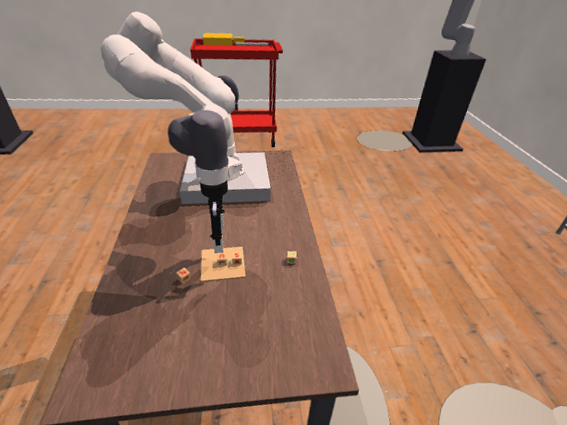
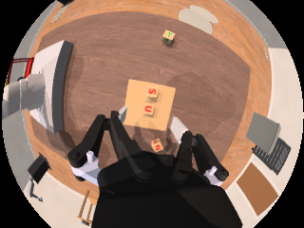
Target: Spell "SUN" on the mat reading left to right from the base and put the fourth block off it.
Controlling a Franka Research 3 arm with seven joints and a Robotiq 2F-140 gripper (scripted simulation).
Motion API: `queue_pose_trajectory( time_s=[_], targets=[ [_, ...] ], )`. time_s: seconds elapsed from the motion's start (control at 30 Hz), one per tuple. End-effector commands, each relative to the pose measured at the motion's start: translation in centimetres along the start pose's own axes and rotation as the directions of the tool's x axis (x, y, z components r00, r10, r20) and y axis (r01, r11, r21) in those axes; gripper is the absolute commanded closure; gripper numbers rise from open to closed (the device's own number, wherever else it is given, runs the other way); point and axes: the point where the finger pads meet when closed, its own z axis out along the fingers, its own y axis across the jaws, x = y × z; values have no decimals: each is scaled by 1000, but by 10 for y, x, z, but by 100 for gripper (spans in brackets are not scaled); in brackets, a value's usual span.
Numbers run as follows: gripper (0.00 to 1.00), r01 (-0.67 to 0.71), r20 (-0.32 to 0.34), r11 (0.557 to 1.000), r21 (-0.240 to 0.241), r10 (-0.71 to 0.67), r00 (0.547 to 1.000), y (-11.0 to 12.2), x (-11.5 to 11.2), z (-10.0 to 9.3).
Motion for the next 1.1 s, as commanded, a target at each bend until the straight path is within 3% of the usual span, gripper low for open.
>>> queue_pose_trajectory(
  time_s=[0.0,0.47,0.6,1.07],
  targets=[
    [0,6,-1,1000,3,-6,1000,-1,0,-1],
    [0,-3,-1,1000,4,3,1000,-1,0,-1],
    [0,-154,-2,988,14,154,988,1,-5,3],
    [0,-361,3,932,27,361,933,4,-13,7]
  ],
)
